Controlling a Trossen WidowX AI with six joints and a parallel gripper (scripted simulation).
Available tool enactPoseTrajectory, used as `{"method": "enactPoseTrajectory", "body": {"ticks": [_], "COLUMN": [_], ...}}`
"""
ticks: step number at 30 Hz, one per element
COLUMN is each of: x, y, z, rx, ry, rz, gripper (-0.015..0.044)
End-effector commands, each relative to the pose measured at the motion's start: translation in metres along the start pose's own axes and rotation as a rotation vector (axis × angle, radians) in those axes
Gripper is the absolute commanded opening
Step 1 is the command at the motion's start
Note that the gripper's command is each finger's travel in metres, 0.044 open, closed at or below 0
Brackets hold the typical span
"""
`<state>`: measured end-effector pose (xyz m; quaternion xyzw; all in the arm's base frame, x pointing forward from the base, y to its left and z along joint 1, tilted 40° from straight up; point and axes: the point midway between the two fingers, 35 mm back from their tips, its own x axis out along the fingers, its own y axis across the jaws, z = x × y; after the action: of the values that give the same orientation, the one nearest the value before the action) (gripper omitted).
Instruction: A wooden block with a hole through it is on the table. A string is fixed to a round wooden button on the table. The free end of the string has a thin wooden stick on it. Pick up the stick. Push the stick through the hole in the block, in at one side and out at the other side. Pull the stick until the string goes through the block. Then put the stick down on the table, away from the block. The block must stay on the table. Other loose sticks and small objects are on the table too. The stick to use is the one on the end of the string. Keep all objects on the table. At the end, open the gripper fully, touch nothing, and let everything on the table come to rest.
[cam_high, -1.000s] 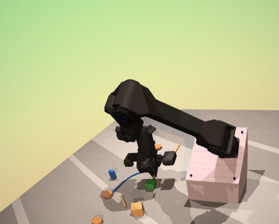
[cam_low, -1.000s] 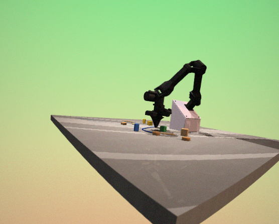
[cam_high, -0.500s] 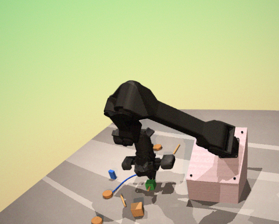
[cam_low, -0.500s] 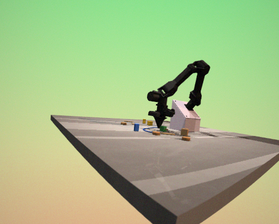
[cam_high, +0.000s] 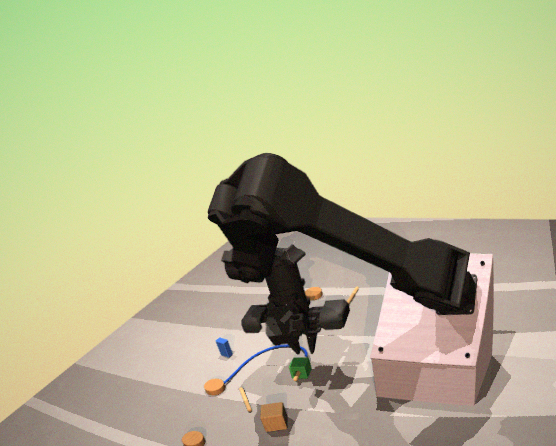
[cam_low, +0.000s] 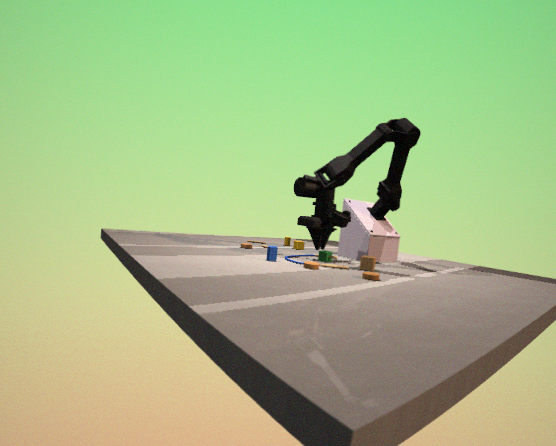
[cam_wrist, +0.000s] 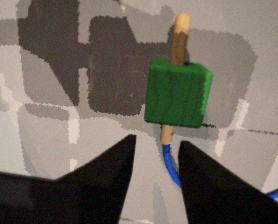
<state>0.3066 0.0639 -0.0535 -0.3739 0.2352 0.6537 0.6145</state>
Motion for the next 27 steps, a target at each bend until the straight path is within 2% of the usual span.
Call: {"method": "enactPoseTrajectory", "body": {"ticks": [1,3,11,27], "x": [-0.051,-0.062,-0.062,-0.06], "y": [-0.004,-0.003,-0.007,-0.006], "z": [-0.003,-0.003,-0.003,0.024], "rx": [-0.008,-0.008,0.057,1.553], "ry": [0.012,0.011,0.013,-0.028], "rz": [-0.026,-0.026,-0.046,-0.029], "gripper": [0.0123,0.0123,0.0123,0.0123]}}
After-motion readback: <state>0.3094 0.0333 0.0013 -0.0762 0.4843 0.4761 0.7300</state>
